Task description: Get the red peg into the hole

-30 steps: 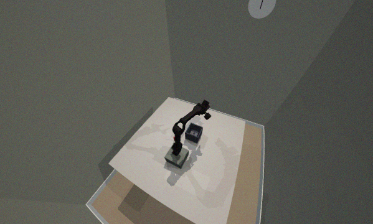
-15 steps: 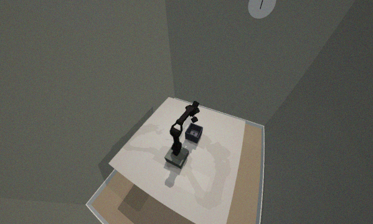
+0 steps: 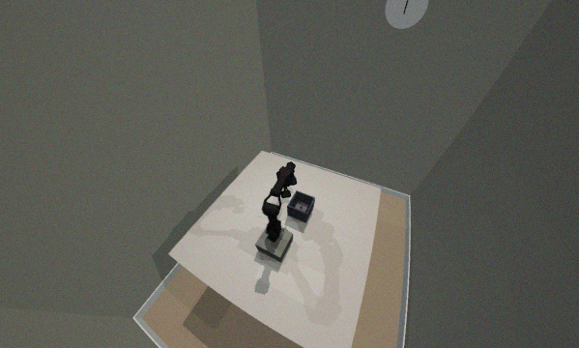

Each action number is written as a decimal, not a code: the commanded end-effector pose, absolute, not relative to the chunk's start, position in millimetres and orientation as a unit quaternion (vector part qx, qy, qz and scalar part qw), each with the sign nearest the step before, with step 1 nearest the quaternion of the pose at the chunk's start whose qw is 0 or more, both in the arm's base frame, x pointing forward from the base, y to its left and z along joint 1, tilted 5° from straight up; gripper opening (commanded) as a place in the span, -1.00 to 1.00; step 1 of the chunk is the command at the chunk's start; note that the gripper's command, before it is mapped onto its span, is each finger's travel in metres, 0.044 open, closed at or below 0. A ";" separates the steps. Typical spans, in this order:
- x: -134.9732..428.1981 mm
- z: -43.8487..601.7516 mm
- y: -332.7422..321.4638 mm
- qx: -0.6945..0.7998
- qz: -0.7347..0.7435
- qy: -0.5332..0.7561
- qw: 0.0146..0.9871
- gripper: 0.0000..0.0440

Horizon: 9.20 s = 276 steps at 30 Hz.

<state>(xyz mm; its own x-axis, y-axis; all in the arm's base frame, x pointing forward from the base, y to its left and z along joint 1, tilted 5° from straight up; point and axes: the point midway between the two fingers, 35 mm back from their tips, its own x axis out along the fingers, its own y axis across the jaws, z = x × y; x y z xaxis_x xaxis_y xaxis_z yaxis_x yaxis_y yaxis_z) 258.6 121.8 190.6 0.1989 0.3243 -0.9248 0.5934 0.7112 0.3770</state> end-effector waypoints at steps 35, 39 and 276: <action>117.7 83.3 132.7 0.347 -0.425 0.662 0.510 0.62; 116.8 72.6 131.6 0.338 -0.434 0.655 0.518 0.67; 334.1 49.8 -20.2 0.477 -0.351 0.613 0.523 -0.06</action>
<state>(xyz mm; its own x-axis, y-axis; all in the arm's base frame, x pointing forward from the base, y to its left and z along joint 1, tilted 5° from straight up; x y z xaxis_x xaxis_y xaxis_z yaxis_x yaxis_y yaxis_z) 332.9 -19.1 45.3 0.0043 0.1886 -0.9821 0.9490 0.3090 0.0635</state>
